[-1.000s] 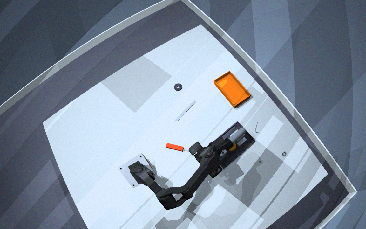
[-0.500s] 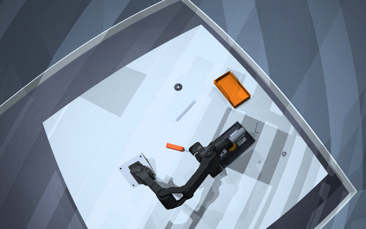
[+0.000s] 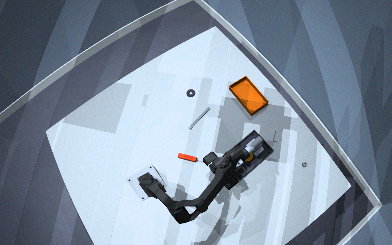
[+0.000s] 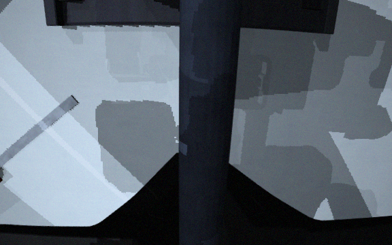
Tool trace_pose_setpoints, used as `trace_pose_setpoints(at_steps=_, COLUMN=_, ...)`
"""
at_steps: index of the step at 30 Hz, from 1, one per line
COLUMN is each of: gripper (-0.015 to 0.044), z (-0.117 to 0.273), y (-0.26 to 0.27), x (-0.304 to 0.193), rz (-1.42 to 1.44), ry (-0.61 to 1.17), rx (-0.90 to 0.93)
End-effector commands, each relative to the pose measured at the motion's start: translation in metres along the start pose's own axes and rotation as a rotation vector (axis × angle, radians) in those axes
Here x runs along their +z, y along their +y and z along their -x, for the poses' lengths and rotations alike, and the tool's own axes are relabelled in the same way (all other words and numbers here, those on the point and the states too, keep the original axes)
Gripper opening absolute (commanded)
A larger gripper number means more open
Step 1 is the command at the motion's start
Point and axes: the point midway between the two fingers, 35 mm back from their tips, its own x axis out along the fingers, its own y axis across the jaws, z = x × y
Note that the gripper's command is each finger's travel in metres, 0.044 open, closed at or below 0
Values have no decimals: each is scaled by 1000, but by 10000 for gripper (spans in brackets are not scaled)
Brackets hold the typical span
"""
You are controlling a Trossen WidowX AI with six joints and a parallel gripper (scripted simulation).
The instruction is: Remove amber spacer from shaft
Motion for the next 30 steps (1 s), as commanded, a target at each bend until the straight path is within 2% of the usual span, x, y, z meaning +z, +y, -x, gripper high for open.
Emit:
trace_pose_setpoints(at_steps=1, gripper=0, z=0, y=0, x=1, rz=-1, ry=-1, rx=2)
trace_pose_setpoints(at_steps=30, gripper=0, z=1, y=0, x=10, rz=-1, ry=-1, rx=2)
